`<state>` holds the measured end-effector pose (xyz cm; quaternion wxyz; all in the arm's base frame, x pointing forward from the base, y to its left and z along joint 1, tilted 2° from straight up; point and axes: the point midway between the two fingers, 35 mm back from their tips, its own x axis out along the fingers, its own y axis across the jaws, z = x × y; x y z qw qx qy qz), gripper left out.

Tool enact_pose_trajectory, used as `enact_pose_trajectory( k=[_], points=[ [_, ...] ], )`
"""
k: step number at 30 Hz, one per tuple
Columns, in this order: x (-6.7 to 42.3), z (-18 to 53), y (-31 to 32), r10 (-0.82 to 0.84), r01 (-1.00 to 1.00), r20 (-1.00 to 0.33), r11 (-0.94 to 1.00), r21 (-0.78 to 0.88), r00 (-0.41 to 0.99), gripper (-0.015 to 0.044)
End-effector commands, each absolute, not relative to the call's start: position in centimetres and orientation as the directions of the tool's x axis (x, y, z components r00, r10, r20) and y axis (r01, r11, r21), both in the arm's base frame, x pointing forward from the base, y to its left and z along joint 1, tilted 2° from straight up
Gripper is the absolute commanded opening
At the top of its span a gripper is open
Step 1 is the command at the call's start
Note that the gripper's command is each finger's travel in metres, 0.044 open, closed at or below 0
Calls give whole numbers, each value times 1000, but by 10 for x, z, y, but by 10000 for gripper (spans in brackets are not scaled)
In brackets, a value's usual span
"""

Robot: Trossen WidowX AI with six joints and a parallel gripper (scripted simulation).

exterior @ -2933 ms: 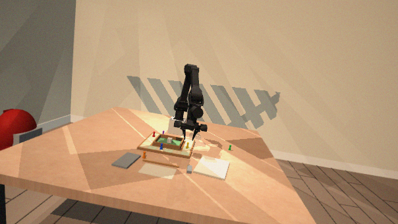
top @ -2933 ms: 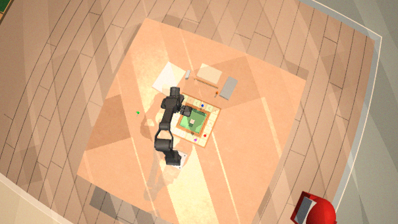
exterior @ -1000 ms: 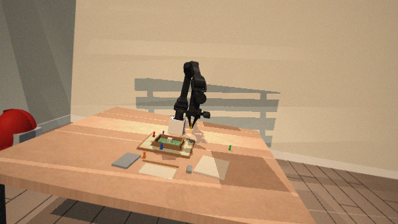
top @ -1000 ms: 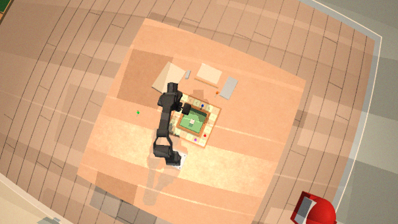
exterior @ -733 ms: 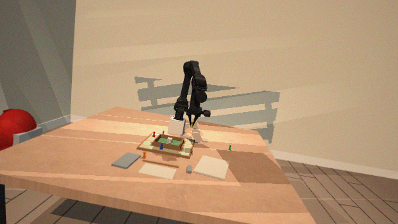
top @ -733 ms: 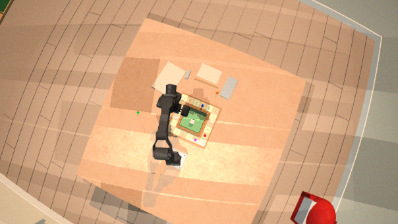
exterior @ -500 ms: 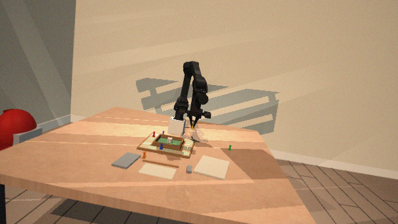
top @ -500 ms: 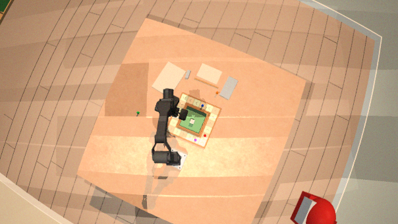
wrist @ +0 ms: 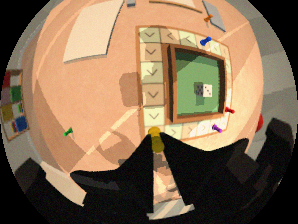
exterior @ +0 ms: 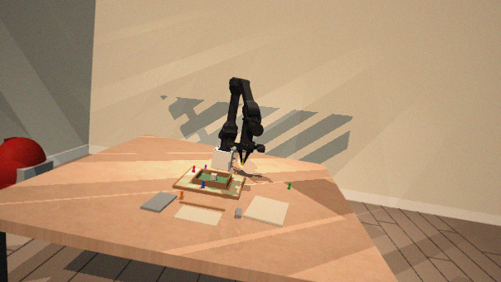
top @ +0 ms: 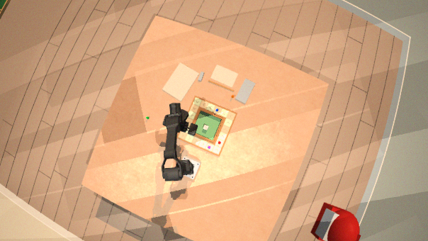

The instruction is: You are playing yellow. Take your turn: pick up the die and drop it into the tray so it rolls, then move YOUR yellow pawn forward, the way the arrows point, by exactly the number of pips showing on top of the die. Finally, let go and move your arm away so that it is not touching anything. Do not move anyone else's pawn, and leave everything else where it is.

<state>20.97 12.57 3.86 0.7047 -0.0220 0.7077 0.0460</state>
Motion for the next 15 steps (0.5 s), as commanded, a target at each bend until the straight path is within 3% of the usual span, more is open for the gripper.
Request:
enact_pose_trajectory(
  k=[1, 15],
  points=[
    [197, 31, 125, 33, -93, -999, 995, 33, -6, 0],
    [159, 8, 117, 33, -92, -999, 995, 34, -8, 0]
  ],
)
